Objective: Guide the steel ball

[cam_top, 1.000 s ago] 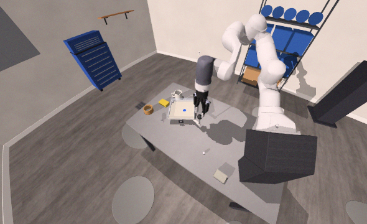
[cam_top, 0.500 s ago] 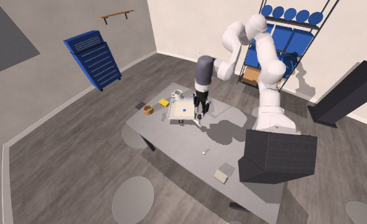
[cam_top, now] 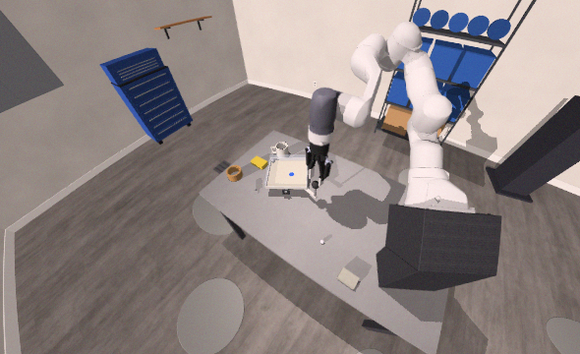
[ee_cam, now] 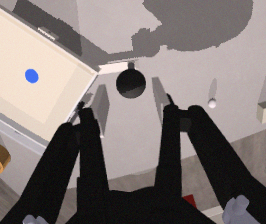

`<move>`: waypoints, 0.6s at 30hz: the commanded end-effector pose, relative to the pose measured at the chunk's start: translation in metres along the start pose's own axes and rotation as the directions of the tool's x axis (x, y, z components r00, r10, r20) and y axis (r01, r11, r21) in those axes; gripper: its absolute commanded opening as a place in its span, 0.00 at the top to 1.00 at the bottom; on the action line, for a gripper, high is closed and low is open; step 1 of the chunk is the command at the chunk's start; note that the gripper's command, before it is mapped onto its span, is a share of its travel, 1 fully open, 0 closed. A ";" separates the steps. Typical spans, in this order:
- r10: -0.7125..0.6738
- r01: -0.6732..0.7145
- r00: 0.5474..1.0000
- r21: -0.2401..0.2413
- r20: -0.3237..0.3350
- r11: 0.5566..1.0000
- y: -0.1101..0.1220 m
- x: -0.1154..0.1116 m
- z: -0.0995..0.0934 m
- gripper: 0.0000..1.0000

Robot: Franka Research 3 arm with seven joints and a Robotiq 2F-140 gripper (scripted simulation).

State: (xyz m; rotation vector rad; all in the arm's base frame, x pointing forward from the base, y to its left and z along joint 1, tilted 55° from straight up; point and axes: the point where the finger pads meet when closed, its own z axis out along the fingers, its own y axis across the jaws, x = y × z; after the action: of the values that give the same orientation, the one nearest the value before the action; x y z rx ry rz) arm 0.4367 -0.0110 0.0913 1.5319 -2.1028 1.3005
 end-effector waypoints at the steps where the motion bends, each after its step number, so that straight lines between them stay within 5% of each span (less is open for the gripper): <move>1: 0.001 -0.001 1.000 0.000 0.003 1.000 0.002 -0.001 -0.001 0.64; 18: 0.001 -0.001 1.000 0.000 0.003 1.000 0.002 -0.001 0.006 0.64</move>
State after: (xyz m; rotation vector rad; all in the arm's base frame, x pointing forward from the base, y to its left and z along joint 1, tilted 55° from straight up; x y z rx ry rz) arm 0.4377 -0.0119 0.0884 1.5371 -2.1021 1.2996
